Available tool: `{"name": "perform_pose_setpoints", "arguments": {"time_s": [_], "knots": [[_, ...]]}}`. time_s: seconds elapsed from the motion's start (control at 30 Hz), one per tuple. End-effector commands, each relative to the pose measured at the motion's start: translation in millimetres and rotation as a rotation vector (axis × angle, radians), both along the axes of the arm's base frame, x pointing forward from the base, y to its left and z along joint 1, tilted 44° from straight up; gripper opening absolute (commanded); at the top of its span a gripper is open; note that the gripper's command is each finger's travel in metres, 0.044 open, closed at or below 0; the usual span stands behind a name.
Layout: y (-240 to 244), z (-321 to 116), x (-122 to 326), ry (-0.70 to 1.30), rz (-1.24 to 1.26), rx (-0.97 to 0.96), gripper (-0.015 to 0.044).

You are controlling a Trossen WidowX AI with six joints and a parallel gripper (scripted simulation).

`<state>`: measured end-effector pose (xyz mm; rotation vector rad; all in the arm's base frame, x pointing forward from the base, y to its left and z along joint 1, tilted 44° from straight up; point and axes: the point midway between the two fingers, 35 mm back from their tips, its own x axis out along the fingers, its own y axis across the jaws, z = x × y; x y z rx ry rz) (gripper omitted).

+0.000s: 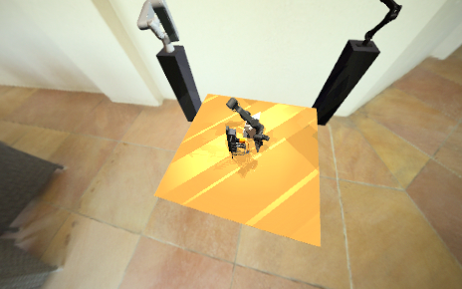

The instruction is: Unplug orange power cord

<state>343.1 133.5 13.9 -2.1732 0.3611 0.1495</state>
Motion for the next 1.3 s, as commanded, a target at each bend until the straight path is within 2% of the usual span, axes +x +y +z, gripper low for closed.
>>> {"name": "perform_pose_setpoints", "arguments": {"time_s": [0.0, 0.27, 0.5, 0.67, 1.27], "knots": [[0.3, -1.2, 0.6, 0.007, -0.001, 0.001, 0.0374], [3.9, -40.1, 14.8, 0.304, -0.094, 0.042, 0.0164], [-14.0, -49.5, -0.9, 0.596, -0.278, 0.032, 0.016], [-20.6, -36.2, -6.3, 0.679, -0.388, 0.068, 0.016], [-64.2, 26.7, -67.7, 0.972, -0.738, -0.067, 0.016]]}}
